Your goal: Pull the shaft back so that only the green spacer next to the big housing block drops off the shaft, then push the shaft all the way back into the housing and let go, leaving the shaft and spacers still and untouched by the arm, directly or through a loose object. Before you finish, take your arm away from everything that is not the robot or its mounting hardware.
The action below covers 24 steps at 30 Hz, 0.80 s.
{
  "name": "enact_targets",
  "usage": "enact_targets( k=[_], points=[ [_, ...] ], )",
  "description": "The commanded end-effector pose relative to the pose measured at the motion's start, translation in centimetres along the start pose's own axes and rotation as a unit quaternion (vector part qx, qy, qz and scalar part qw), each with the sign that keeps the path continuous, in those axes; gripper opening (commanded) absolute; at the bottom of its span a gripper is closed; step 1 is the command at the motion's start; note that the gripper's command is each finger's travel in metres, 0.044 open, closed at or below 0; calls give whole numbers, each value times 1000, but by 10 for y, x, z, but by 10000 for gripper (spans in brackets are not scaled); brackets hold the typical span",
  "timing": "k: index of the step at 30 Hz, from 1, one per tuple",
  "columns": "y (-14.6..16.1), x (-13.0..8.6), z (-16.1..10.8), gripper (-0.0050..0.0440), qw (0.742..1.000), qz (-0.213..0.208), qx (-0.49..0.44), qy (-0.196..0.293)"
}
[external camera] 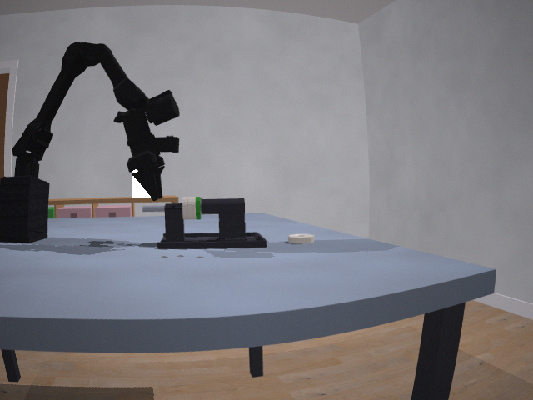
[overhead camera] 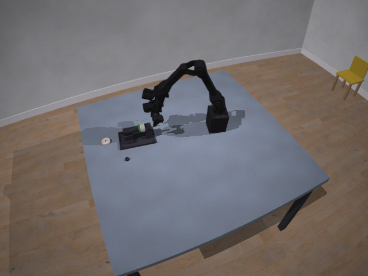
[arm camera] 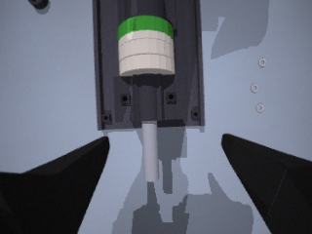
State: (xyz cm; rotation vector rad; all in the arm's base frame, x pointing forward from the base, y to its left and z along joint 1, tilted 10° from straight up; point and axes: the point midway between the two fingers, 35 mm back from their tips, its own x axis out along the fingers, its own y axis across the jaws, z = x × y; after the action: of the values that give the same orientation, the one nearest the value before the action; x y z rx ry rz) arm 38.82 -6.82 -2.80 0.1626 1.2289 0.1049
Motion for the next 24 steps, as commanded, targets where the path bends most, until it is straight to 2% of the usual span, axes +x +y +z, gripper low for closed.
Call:
enact_targets(
  k=[1,9,11,12,16,21,24],
  points=[
    [0,6,-10,440,999,2,5,-36],
    [2,11,-27,440,993,4,3,-114],
    [2,11,-27,440,993,4,3,-114],
    [2,10,-22,440,990,1,-2,-139],
    [7,7,-42,440,985,6,0,-172],
    [11,-2,-48,440,974,6,-7,-225],
    [12,-4,-49,440,973,6,-9,-232]
  ],
)
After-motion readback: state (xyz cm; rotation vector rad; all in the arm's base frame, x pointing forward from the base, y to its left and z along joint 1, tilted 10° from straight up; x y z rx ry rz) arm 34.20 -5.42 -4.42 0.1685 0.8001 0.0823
